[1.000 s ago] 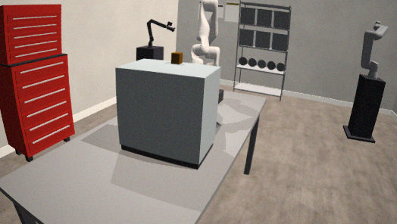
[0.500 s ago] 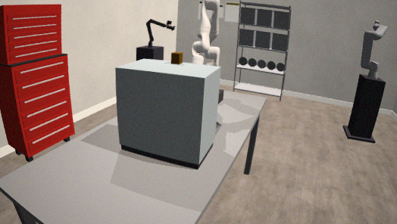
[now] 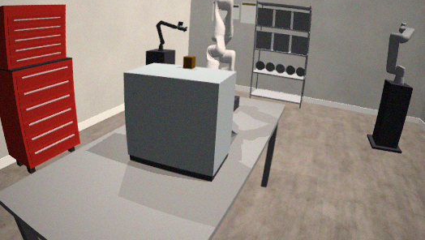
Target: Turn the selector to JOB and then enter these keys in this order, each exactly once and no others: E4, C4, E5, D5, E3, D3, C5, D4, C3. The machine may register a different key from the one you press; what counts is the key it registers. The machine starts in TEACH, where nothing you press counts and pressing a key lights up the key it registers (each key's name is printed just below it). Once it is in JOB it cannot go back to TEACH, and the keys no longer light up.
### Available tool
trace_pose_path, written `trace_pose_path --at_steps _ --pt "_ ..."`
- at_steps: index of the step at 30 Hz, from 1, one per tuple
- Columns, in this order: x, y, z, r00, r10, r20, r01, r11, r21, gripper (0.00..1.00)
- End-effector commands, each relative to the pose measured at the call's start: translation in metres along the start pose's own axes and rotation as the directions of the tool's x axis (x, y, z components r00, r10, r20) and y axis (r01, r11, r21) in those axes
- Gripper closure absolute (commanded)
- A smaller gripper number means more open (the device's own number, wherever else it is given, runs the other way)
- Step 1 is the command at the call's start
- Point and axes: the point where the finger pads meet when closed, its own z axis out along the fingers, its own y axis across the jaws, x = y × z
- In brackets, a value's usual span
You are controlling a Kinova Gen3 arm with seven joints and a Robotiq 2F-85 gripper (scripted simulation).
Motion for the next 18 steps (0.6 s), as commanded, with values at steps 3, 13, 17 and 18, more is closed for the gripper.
trace_pose_path --at_steps 3,13,17,18 --pt "-0.03 -0.044 0.0 1.0 0.012 0.006 -0.013 1.0 0.002 0.9" --pt "-0.037 -0.054 0.0 1.0 0.016 0.01 -0.016 1.0 0.008 0.9" --pt "-0.035 -0.049 0.005 1.0 0.011 0.009 -0.011 1.0 -0.002 0.9" --pt "-0.035 -0.048 0.006 1.0 0.012 0.009 -0.011 1.0 -0.003 0.9"
